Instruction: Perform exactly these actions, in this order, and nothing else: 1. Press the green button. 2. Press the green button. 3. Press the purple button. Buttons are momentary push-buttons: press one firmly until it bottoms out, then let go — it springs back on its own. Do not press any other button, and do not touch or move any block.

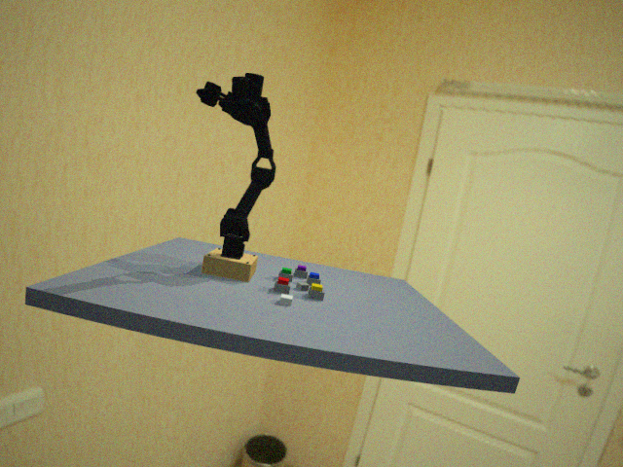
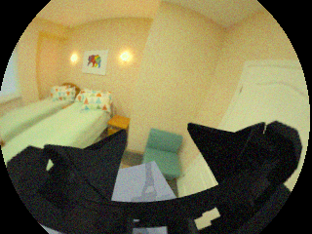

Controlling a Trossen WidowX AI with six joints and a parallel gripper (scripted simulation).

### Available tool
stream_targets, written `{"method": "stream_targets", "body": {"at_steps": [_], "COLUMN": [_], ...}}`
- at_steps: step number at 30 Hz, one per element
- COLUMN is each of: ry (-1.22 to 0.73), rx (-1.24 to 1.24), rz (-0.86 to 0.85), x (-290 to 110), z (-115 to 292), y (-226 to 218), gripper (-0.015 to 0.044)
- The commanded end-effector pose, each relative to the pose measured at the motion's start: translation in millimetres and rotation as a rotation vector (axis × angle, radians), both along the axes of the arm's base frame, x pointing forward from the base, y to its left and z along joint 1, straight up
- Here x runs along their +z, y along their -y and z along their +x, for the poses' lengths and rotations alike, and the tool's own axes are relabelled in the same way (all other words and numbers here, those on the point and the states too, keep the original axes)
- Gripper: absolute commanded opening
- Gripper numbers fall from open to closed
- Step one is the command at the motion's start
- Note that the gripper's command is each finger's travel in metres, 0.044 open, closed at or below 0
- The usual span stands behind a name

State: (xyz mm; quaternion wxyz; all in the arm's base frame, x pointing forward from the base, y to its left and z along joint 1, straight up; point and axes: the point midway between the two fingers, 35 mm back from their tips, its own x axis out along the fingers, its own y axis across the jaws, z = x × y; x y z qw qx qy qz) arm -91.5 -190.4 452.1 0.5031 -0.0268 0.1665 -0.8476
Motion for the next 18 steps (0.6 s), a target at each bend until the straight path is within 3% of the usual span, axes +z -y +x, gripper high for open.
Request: {"method": "stream_targets", "body": {"at_steps": [1, 9, 18], "ry": [0.083, 0.175, 0.155], "rx": [0.205, 0.592, 0.958], "rz": [0.117, 0.387, 0.749], "x": [-38.0, -112.7, -195.7], "z": [39.8, 145.9, 259.7], "y": [36.2, 62.4, 14.0], "gripper": [0.0400, 0.0400, 0.0400]}}
